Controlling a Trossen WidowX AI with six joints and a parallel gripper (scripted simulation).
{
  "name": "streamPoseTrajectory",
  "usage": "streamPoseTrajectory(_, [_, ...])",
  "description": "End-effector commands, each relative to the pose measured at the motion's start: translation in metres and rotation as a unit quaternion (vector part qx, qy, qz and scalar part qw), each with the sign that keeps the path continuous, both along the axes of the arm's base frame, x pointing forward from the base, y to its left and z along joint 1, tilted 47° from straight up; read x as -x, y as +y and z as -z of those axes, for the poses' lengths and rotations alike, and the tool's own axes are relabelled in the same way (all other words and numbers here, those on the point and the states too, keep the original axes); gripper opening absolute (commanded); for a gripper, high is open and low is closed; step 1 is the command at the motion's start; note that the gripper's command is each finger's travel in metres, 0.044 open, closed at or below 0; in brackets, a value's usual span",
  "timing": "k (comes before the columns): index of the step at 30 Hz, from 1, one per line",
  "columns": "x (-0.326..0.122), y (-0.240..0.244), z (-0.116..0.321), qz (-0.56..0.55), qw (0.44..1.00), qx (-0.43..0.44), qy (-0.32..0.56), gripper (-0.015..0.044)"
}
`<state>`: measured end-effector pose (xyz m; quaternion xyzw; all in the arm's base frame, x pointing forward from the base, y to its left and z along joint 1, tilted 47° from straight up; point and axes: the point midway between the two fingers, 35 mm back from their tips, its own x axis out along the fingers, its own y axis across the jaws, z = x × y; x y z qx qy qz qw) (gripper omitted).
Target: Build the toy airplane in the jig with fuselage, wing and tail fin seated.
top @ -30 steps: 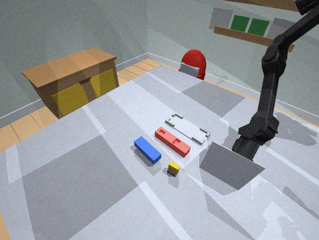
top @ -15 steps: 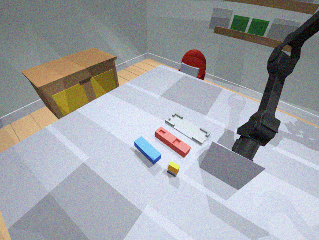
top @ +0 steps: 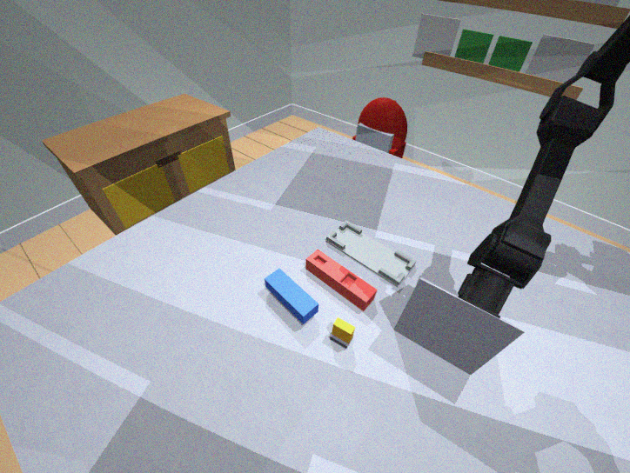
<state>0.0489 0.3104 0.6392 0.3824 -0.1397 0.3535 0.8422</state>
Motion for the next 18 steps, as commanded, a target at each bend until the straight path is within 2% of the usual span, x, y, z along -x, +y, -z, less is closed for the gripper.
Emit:
streamPoseTrajectory(1, [-0.017, 0.042, 0.037, 0.024, 0.997, 0.072, -0.01, 0.044])
streamPoseTrajectory(9, [-0.08, 0.094, 0.12, 0.072, 0.974, 0.213, -0.002, 0.044])
streamPoseTrajectory(18, [-0.15, 0.108, 0.208, 0.112, 0.935, 0.333, 0.043, 0.044])
